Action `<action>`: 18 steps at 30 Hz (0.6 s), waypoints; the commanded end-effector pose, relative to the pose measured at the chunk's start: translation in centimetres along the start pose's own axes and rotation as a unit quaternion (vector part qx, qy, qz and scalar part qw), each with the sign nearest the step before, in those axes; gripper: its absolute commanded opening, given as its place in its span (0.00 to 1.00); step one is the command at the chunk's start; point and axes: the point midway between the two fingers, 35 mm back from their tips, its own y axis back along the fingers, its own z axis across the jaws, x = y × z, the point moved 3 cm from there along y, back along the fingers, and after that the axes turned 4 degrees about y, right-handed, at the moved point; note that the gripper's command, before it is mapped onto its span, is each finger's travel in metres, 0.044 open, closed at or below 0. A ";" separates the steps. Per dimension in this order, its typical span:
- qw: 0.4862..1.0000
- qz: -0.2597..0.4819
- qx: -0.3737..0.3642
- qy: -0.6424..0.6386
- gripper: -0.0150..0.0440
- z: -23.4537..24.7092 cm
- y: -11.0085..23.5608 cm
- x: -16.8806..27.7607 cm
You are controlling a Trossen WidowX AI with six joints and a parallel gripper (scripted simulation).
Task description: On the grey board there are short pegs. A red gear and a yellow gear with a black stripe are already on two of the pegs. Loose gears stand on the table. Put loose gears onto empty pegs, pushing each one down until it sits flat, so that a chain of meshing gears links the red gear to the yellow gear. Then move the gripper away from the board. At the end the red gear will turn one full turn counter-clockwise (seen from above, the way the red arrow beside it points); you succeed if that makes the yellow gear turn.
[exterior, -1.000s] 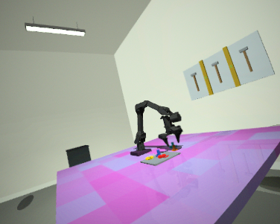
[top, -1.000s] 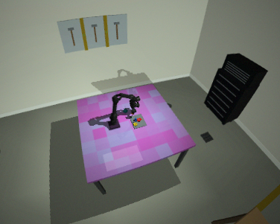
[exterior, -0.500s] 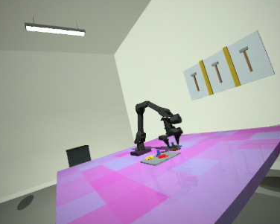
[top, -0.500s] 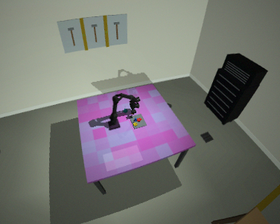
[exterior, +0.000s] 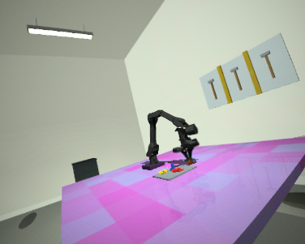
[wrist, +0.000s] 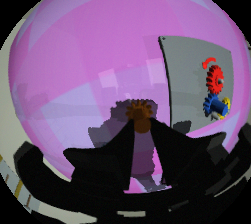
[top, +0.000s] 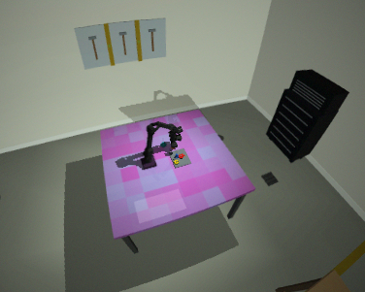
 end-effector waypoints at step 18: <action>1.000 0.000 0.000 -0.001 0.25 0.2 2.8 -0.6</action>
